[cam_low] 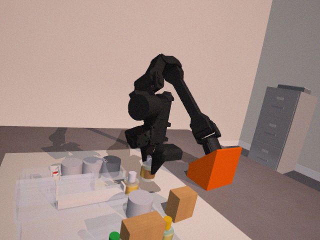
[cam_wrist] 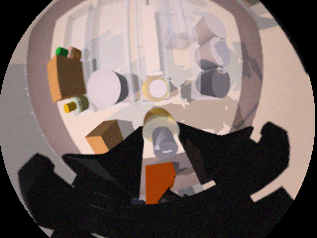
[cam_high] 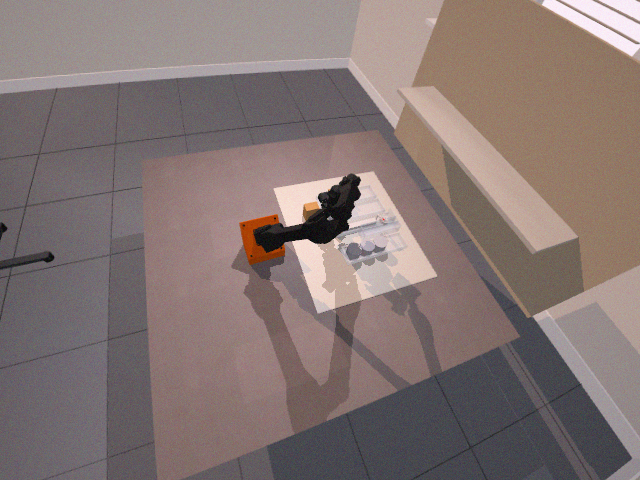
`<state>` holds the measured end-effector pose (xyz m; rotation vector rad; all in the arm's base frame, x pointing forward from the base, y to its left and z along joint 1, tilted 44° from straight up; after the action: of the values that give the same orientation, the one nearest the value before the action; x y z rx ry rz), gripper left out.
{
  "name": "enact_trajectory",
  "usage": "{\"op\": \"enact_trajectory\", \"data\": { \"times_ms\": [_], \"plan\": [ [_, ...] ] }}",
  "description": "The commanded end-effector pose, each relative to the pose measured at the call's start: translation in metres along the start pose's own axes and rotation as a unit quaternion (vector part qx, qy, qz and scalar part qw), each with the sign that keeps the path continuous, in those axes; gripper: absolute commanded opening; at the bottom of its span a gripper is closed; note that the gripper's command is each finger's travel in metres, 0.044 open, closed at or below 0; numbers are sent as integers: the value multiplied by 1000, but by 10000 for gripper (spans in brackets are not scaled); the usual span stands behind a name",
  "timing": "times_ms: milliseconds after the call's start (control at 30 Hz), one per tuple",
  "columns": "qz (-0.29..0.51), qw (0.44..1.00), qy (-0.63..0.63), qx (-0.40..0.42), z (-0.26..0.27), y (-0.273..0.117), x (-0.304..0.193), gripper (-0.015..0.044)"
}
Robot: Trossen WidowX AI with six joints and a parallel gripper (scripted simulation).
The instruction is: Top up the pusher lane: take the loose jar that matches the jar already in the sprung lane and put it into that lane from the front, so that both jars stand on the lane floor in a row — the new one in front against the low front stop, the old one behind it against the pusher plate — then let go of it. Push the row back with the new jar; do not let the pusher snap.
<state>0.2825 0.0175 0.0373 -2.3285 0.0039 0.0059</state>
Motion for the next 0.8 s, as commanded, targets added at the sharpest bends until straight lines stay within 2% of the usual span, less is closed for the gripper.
{"op": "enact_trajectory", "data": {
  "times_ms": [0, 133, 767],
  "plan": [
    [0, 1000, -3, -4, -2, 11, 0, 0],
    [0, 1000, -3, -4, -3, 22, -1, 0],
    [0, 1000, -3, -4, -3, 22, 4, 0]
  ]
}}
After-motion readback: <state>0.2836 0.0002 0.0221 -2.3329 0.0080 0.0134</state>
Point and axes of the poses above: the point midway between the two fingers, 35 mm back from their tips, its own y axis out along the fingers, its own z axis across the jaws, x = y × z, the point moved 3 cm from there along -y, back along the fingers, and after that the axes turned 3 degrees about -y, right-handed, at the moved point
